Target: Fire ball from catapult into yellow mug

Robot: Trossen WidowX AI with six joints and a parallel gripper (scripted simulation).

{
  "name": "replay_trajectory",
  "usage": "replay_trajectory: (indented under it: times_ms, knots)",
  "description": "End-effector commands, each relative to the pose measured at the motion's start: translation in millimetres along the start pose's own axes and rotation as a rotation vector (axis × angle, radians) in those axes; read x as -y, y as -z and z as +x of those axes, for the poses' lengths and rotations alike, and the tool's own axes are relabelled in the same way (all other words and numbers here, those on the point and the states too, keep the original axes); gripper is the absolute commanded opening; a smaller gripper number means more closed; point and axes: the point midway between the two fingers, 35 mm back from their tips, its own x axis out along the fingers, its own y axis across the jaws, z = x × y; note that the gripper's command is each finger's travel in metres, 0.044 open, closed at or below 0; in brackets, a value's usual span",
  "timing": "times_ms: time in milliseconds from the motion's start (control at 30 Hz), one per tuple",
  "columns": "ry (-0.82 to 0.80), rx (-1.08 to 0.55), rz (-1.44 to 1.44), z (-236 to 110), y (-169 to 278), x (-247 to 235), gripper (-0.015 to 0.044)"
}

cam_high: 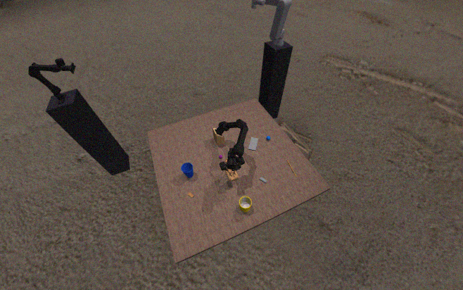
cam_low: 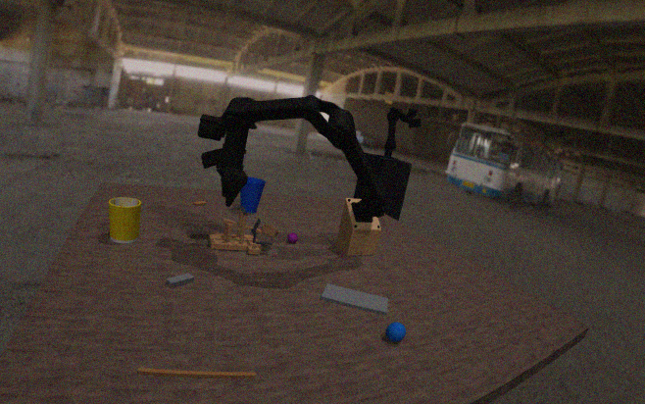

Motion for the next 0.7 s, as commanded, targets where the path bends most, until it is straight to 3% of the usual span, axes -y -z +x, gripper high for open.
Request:
replay_trajectory:
  times_ms: [0, 233, 400, 667]
  knots:
    - [-0.003, -0.013, 0.003, 7.7, 1.1, -0.8, 0.0440]
    - [-0.004, -0.017, -0.002, -6.7, 6.2, -2.8, 0.0440]
    - [-0.005, -0.016, -0.002, 37.7, 6.5, -3.1, 0.0440]
    - [-0.006, -0.016, -0.002, 42.4, 6.6, -3.2, 0.0440]
